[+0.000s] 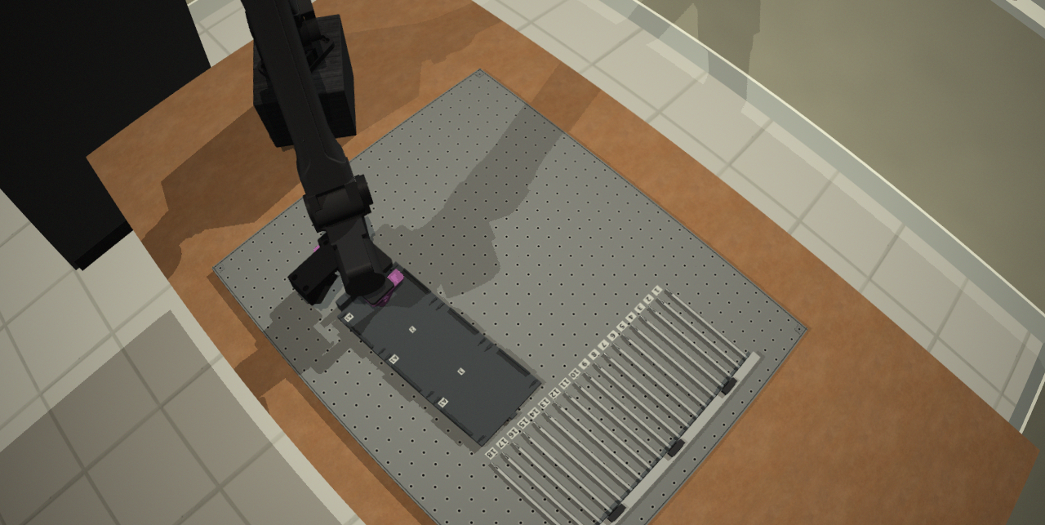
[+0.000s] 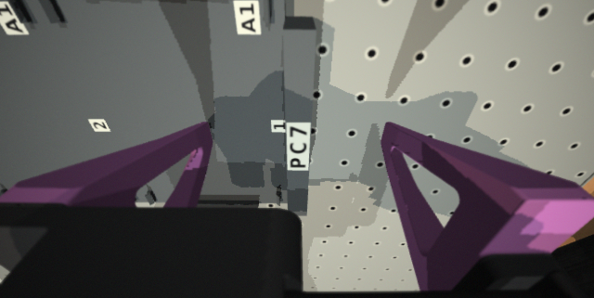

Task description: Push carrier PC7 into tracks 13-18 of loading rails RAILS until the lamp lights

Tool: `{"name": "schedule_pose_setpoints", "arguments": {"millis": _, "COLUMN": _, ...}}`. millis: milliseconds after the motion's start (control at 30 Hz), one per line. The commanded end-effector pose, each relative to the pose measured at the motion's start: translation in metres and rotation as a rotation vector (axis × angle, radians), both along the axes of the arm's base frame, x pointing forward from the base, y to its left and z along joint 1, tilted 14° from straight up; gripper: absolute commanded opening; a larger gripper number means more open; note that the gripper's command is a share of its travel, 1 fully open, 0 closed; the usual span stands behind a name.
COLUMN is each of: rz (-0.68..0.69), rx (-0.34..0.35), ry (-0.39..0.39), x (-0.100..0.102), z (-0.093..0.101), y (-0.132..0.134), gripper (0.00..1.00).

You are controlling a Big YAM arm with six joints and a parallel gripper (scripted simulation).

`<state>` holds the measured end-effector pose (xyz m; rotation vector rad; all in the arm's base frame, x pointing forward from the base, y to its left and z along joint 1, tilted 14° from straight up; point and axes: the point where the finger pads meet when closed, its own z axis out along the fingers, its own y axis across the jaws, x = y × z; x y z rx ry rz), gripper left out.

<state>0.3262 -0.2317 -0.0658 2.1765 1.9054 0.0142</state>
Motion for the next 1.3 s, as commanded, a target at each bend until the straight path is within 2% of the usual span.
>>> {"name": "schedule_pose_setpoints", "arguments": {"millis": 0, "rz": -0.002, "rx": -0.013, "ry": -0.019, "x": 0.0070, "z": 0.0061, "y": -0.0065, "gripper": 1.00}}
{"name": "schedule_pose_setpoints", "arguments": {"millis": 100, "rz": -0.002, "rx": -0.013, "ry": -0.019, "x": 0.0070, "z": 0.0061, "y": -0.0065, "gripper": 1.00}}
{"name": "schedule_pose_setpoints", "arguments": {"millis": 133, "rz": -0.002, "rx": -0.013, "ry": -0.019, "x": 0.0070, "z": 0.0061, "y": -0.0065, "gripper": 0.00}}
{"name": "schedule_pose_setpoints", "arguments": {"millis": 1067, "rz": -0.002, "rx": -0.013, "ry": -0.019, "x": 0.0070, "z": 0.0061, "y": -0.0065, "gripper": 0.00}}
{"name": "schedule_pose_setpoints", "arguments": {"millis": 1133, "rz": -0.085, "rx": 0.003, "ry": -0.031, "x": 0.0060, "z": 0.0012, "y": -0.0113, "gripper": 0.00}}
{"name": "schedule_pose_setpoints", "arguments": {"millis": 1267, "rz": -0.063, "rx": -0.002, "ry": -0.030, "x": 0.0069, "z": 0.0060, "y": -0.0066, "gripper": 0.00}}
